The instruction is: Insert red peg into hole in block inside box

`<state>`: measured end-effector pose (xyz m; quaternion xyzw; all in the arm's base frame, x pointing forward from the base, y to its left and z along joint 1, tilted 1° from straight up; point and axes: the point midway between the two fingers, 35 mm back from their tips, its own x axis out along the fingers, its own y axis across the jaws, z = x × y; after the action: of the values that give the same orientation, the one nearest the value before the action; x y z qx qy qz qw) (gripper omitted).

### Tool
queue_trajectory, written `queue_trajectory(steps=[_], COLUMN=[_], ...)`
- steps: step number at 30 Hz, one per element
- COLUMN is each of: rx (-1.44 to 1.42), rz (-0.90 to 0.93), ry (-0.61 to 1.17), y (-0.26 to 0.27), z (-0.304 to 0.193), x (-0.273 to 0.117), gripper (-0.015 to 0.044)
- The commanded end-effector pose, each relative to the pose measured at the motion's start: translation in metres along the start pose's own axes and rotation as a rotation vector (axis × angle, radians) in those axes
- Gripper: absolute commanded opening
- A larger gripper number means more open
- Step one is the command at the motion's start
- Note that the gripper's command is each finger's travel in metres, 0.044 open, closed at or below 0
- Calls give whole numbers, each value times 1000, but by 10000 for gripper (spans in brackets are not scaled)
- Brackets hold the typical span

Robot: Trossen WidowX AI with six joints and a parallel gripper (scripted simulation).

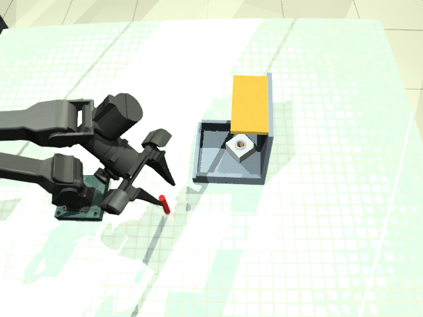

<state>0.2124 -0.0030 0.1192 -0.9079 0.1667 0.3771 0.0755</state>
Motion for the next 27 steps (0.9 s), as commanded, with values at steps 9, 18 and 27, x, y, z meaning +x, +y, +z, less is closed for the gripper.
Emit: queue_trajectory(steps=[9, 18, 27], rx=[-1, -1, -1], rz=[1, 1, 1], ry=[1, 1, 1], y=[-1, -2, -2], z=[6, 15, 25], x=[8, 20, 31], gripper=[220, 220, 220])
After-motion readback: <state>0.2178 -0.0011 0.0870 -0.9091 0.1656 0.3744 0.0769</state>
